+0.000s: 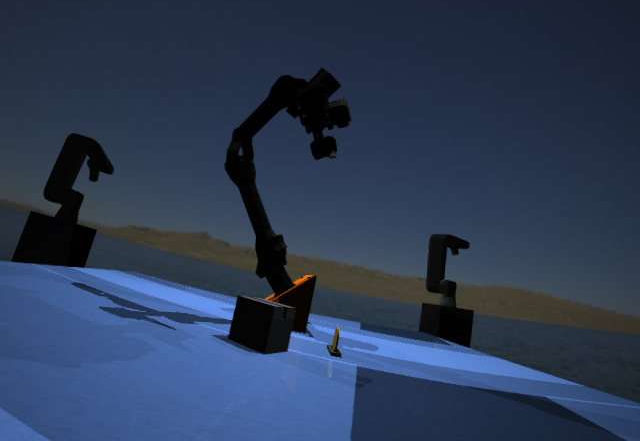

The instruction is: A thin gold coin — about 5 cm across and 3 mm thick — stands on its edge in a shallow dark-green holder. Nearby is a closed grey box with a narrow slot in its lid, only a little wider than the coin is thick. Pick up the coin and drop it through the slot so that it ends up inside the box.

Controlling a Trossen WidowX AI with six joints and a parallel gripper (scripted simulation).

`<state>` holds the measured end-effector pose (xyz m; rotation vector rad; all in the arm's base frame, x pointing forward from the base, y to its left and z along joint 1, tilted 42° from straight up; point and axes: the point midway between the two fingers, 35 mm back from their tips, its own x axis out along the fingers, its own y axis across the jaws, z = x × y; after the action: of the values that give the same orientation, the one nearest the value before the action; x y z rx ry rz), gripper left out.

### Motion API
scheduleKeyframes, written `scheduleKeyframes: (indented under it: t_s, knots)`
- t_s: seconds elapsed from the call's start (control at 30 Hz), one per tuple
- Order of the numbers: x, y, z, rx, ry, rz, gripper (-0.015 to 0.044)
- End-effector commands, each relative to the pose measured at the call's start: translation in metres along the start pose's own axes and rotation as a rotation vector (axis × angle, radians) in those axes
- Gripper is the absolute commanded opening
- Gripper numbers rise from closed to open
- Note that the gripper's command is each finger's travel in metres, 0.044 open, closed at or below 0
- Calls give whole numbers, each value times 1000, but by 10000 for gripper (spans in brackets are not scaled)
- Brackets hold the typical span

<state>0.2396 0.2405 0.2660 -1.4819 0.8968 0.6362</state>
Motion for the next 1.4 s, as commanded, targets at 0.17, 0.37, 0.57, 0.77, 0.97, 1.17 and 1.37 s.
scheduleKeyframes:
  t_s: [0.17, 0.37, 0.57, 0.77, 0.97, 1.17, 1.37]
  knots:
    - [79, 26, 5, 351, 176, 67, 242]
    - [154, 63, -12, 703, 380, 78, 161]
    - [211, 107, -47, 1018, 588, 30, 161]
    - [254, 148, -79, 1274, 773, -60, 161]
    - [255, 149, -80, 1280, 778, -63, 161]
    - [278, 163, -98, 1280, 778, -64, 161]
    - [284, 166, -102, 1280, 778, -64, 161]
